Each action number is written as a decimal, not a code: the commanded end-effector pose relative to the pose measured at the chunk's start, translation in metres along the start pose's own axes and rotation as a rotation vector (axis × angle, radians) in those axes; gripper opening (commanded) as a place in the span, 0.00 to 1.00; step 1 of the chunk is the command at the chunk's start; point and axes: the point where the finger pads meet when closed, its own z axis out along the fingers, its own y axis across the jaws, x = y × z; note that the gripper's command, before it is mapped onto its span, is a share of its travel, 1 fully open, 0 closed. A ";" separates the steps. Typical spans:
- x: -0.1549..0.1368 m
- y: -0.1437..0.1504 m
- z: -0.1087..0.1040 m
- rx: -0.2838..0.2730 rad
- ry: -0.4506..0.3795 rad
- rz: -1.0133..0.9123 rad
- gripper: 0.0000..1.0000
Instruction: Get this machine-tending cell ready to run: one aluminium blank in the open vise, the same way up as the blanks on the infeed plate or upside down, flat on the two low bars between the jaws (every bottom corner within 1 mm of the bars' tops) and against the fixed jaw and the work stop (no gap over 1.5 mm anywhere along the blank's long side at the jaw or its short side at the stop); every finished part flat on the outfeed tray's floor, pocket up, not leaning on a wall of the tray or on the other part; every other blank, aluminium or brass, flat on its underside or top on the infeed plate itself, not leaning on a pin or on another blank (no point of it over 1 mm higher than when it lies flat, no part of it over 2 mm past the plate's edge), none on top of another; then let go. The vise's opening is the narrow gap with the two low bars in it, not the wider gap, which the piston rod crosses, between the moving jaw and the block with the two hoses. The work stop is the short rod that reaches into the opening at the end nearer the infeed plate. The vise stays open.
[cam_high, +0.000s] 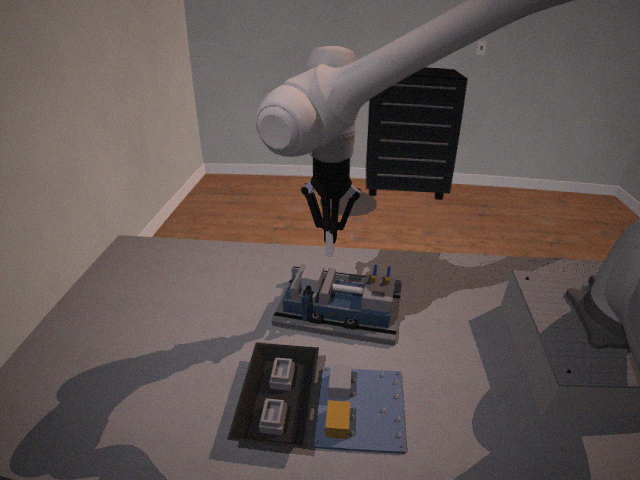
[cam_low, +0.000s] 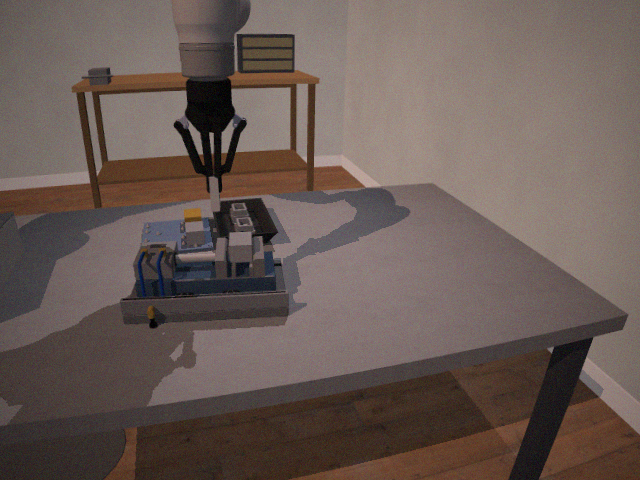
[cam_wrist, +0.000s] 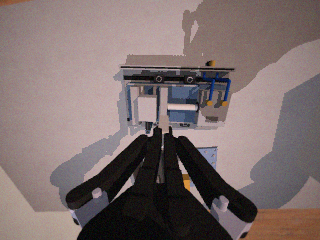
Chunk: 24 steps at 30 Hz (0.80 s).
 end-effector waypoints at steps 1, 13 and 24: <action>0.002 -0.002 -0.005 0.002 0.001 0.001 0.00; 0.003 -0.003 0.004 0.002 0.001 0.001 0.00; 0.003 -0.003 0.019 0.002 0.001 0.001 0.00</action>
